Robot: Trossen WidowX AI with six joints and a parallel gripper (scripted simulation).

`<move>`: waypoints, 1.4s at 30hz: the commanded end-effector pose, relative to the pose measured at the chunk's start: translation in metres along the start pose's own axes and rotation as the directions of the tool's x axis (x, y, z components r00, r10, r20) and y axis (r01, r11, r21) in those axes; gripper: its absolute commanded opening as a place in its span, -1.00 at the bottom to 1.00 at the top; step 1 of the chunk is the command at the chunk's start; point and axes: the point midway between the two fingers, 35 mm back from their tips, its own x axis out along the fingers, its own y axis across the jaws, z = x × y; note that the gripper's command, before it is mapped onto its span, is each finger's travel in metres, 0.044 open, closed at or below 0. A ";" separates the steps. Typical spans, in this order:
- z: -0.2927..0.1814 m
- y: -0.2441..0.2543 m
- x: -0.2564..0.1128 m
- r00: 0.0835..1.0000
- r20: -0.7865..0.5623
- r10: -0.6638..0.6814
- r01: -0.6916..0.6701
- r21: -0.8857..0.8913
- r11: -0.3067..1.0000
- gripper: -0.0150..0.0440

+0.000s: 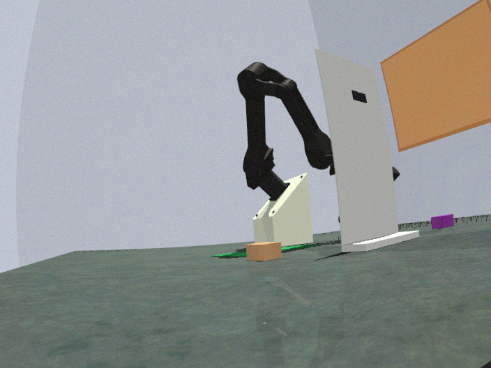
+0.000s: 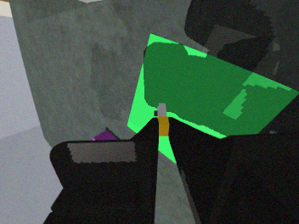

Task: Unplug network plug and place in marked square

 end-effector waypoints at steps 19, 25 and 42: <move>0.002 -0.005 0.006 1.000 0.000 -0.003 0.003 -0.003 1.000 -0.49; 0.002 -0.005 0.006 1.000 0.000 -0.003 0.003 -0.003 1.000 -0.05; 0.000 -0.004 -0.007 1.000 -0.004 -0.002 0.002 -0.005 1.000 0.04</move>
